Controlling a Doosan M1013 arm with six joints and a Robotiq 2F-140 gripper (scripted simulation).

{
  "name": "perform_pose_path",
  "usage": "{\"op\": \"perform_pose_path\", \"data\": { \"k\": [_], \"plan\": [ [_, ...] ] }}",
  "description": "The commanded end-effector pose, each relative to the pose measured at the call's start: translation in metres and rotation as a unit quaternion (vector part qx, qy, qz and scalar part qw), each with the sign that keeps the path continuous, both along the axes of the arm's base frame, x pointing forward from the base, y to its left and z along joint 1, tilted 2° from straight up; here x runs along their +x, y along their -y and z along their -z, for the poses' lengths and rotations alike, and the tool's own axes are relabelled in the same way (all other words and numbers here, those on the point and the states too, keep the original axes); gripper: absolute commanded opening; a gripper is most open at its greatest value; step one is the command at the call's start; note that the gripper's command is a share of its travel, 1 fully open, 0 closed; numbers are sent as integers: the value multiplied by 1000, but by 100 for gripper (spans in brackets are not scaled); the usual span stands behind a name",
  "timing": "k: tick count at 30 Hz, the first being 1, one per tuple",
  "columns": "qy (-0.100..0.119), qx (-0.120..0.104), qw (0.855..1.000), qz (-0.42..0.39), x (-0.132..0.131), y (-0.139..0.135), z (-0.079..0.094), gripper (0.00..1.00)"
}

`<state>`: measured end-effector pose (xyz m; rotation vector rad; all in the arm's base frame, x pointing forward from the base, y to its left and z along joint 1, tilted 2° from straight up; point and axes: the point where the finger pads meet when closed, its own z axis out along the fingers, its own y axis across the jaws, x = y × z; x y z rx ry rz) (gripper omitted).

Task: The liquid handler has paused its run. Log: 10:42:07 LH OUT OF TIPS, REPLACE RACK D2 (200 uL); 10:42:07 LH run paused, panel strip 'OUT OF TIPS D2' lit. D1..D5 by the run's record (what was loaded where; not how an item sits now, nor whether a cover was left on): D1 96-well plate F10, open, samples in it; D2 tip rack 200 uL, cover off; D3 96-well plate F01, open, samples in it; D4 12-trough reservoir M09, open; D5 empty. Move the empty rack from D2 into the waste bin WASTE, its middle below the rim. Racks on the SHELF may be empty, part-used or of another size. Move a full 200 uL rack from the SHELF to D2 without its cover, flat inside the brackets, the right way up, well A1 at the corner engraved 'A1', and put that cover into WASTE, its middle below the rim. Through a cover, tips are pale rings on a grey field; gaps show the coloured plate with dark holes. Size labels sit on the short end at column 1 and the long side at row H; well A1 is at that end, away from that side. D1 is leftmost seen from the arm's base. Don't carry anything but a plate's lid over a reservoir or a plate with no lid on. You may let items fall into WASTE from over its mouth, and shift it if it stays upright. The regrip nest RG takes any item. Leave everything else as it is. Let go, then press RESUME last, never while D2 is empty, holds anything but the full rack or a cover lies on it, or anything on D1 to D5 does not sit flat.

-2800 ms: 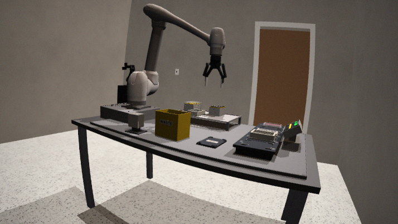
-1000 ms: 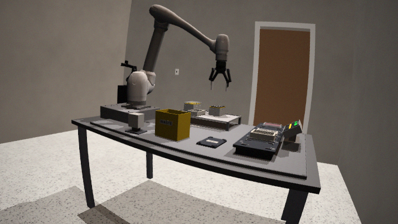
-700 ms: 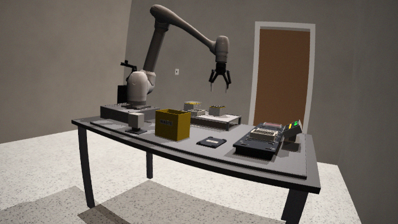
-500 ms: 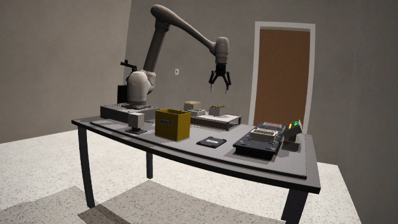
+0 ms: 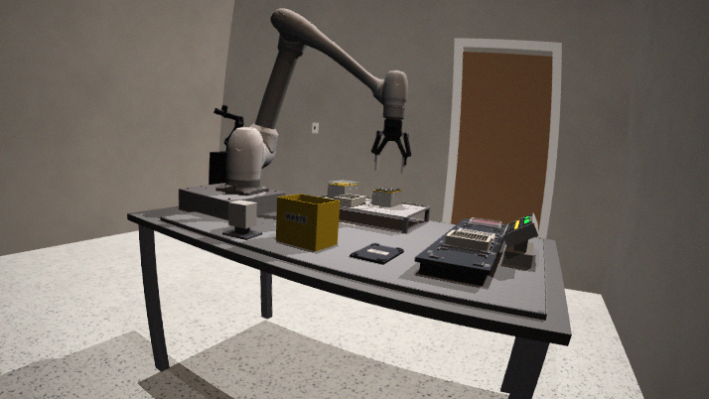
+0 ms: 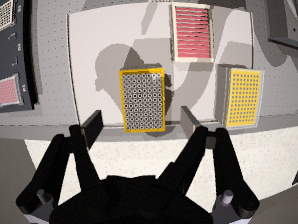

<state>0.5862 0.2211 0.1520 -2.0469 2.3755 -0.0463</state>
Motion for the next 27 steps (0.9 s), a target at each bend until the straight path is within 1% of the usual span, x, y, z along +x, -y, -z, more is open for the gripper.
{"op": "perform_pose_path", "data": {
  "k": [1, 27],
  "plan": [
    [0, 0, 1000, 0, 0, 0, 4, 77],
    [0, 0, 1000, 0, 1, 1, 42, 77]
  ]
}}
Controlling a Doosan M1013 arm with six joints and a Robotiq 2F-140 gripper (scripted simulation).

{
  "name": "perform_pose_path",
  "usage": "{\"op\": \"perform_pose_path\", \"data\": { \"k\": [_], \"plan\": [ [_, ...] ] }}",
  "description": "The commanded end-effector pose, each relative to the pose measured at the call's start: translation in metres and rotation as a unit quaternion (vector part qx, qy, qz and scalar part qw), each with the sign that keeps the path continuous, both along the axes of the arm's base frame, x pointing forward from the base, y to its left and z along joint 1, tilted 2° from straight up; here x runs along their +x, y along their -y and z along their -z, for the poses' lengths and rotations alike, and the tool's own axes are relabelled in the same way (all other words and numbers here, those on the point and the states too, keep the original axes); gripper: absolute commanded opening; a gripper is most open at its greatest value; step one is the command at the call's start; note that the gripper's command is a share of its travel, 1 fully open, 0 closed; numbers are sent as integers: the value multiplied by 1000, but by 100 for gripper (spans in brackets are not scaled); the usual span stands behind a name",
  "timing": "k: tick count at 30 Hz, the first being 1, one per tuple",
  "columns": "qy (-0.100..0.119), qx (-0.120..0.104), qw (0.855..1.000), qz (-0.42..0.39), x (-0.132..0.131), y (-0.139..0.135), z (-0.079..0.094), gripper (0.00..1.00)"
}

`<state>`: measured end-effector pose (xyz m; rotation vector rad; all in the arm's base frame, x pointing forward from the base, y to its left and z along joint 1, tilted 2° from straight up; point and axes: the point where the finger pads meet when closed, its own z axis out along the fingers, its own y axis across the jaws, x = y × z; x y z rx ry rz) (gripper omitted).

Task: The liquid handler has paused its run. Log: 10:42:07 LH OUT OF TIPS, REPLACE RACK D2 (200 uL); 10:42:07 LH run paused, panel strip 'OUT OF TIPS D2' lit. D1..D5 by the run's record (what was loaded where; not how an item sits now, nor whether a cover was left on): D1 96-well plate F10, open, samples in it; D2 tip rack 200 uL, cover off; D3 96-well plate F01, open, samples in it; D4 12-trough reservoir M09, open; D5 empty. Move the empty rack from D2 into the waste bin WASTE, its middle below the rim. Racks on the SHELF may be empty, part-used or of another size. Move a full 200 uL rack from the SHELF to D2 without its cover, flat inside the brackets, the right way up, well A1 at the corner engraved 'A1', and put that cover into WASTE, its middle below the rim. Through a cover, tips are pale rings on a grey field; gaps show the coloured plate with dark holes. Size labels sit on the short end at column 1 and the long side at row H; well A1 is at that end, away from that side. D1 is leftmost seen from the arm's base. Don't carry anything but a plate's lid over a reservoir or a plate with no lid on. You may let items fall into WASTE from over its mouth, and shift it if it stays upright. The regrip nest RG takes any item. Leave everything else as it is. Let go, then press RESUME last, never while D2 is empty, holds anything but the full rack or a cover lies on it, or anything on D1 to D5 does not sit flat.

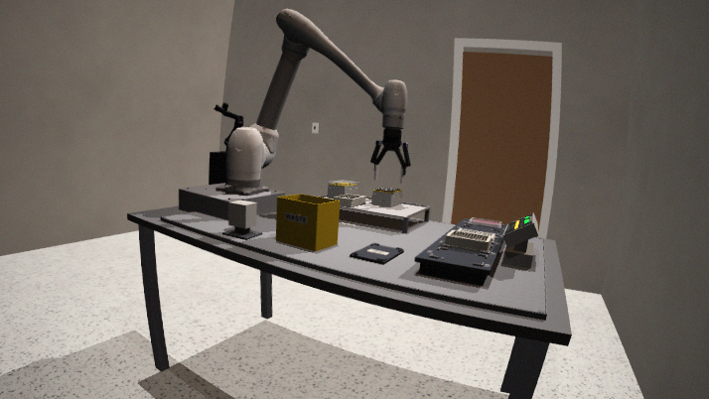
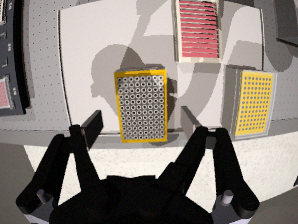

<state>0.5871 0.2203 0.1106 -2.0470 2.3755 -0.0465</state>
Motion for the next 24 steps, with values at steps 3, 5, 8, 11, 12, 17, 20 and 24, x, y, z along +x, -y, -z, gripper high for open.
{"op": "perform_pose_path", "data": {
  "k": [3, 5, 8, 11, 12, 17, 20, 24],
  "plan": [
    [0, 0, 1000, 0, 0, 0, 4, 77],
    [0, 0, 1000, 0, 0, 0, 8, 77],
    [0, 0, 1000, 0, 0, 0, 13, 77],
    [0, 0, 1000, 0, 0, 0, 18, 77],
    [0, 0, 1000, 0, 0, 0, 19, 77],
    [0, 0, 1000, 0, 1, 0, 26, 77],
    [0, 0, 1000, 0, 1, 0, 29, 77],
    [0, 0, 1000, 0, 1, 1, 36, 77]
  ]
}}
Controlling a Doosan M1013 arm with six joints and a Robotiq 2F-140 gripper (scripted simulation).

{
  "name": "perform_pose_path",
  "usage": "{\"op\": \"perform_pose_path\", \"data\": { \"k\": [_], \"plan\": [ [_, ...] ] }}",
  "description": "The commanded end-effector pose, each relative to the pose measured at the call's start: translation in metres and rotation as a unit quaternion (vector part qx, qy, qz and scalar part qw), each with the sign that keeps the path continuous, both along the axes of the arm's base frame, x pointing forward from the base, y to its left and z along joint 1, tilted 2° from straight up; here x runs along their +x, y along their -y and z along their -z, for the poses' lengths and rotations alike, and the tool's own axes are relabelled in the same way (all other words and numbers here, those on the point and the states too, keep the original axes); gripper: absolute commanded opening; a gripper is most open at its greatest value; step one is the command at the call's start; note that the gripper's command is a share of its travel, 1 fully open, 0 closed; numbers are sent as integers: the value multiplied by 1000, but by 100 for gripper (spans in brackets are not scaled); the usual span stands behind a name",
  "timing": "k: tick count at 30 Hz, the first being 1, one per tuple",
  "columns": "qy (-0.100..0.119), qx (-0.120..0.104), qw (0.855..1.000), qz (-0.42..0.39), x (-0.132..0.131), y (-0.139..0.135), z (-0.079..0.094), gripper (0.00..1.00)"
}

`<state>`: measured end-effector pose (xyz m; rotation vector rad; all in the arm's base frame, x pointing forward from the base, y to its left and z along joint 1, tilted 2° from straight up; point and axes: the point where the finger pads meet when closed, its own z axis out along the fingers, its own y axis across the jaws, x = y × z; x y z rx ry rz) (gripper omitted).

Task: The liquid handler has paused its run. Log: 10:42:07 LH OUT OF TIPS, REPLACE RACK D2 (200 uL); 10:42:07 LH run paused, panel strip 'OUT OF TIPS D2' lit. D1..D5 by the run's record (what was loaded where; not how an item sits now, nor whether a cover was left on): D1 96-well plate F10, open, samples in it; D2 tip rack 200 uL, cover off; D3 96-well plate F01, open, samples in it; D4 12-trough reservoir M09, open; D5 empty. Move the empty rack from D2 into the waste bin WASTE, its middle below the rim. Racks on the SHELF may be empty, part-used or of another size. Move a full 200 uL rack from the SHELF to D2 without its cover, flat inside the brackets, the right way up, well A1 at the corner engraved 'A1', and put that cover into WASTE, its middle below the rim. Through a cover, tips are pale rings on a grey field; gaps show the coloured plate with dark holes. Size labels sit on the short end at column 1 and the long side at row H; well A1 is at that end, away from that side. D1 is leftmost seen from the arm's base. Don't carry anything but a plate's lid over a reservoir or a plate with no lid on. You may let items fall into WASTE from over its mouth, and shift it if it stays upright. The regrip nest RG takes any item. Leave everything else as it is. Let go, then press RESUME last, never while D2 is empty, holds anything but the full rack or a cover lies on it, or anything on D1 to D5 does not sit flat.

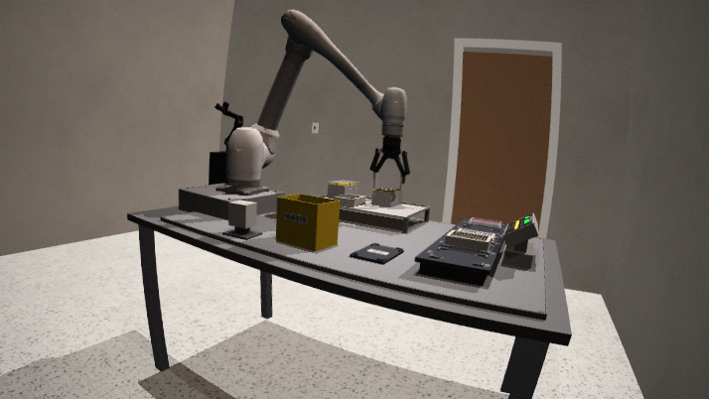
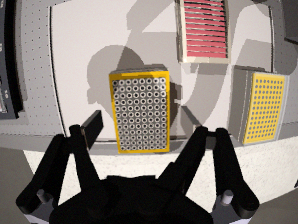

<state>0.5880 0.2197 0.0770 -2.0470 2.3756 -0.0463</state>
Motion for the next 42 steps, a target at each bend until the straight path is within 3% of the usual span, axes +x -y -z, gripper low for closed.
{"op": "perform_pose_path", "data": {
  "k": [1, 32, 42],
  "plan": [
    [0, 0, 1000, 0, 0, 0, 4, 77],
    [0, 0, 1000, 0, 1, 1, 49, 77],
    [0, 0, 1000, 0, 1, 1, 49, 77]
  ]
}}
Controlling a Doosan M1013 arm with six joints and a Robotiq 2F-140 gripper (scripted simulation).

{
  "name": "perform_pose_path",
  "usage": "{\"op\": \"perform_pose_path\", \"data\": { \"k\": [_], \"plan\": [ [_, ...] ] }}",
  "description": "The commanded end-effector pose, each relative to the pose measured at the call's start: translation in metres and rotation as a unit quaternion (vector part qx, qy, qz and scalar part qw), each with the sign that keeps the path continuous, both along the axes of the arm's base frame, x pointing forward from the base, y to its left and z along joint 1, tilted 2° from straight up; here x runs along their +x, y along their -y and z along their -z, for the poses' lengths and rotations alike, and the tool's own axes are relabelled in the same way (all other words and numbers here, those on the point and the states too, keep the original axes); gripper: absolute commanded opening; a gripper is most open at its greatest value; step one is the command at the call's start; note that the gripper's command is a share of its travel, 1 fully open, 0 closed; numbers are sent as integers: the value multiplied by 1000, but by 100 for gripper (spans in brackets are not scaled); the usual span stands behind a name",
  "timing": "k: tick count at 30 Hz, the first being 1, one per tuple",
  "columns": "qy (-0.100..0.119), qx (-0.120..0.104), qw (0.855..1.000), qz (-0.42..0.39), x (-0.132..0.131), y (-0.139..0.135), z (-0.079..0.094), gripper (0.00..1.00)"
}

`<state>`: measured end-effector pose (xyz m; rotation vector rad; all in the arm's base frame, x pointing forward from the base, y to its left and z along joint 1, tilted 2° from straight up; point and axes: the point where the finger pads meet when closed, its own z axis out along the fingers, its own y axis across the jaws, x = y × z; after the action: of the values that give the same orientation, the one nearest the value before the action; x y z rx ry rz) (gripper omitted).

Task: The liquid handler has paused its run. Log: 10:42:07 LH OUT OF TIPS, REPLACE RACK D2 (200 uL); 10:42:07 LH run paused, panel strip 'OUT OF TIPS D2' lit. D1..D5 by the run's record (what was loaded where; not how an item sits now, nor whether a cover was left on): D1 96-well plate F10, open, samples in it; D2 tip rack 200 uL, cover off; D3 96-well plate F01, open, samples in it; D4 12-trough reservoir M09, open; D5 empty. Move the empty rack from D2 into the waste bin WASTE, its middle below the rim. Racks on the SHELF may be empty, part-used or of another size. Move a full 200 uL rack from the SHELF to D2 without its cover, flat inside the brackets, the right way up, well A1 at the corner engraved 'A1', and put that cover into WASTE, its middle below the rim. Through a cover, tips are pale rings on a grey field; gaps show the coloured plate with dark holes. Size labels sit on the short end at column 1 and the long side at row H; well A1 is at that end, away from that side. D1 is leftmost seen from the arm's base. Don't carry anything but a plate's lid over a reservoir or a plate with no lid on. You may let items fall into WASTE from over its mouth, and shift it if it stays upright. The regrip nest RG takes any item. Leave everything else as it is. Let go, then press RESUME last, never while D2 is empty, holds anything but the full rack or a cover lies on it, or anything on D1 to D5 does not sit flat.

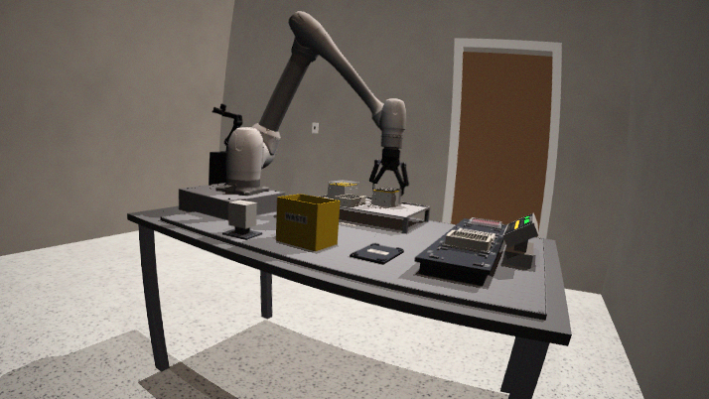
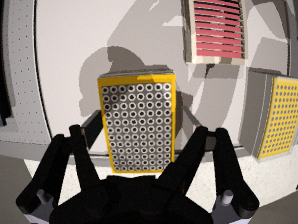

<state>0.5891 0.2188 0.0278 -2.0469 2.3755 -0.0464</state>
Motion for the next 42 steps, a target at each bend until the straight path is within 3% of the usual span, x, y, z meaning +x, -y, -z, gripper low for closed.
{"op": "perform_pose_path", "data": {
  "k": [1, 37, 42],
  "plan": [
    [0, 0, 1000, 0, 0, 0, 0, 0],
    [0, 0, 1000, 0, 0, 0, 0, 0],
    [0, 0, 1000, 0, 0, 0, -8, 0]
  ]
}}
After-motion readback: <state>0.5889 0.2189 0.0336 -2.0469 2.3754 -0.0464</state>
